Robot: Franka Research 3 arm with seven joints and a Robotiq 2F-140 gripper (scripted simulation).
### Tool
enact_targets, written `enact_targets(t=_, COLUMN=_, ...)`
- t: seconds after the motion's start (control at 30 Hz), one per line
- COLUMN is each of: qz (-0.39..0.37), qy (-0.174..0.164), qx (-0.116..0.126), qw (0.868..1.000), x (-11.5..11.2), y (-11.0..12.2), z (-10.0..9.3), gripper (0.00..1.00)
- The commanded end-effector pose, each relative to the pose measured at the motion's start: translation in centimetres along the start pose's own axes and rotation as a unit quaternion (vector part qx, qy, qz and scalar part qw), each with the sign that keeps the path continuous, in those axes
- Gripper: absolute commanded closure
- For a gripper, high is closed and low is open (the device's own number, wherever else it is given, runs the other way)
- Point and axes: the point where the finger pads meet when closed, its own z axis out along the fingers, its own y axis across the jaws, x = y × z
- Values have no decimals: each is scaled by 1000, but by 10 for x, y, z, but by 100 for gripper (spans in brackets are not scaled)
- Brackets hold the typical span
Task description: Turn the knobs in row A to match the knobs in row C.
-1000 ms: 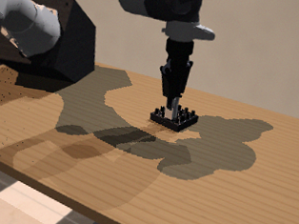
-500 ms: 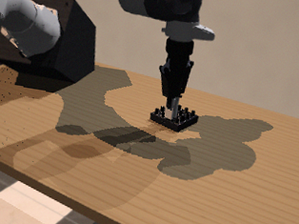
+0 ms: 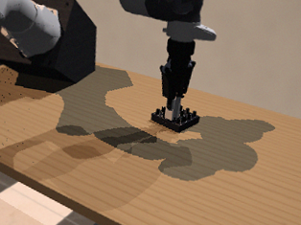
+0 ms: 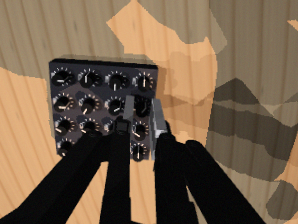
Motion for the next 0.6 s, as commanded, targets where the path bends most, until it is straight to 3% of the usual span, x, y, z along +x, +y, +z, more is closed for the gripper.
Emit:
enact_targets(t=0.0, qz=3, qy=-1, qx=0, qw=1000, x=-1, y=0, z=1, gripper=88)
enact_targets(t=0.57, qz=3, qy=-1, qx=0, qw=1000, x=-1, y=0, z=-4, gripper=88)
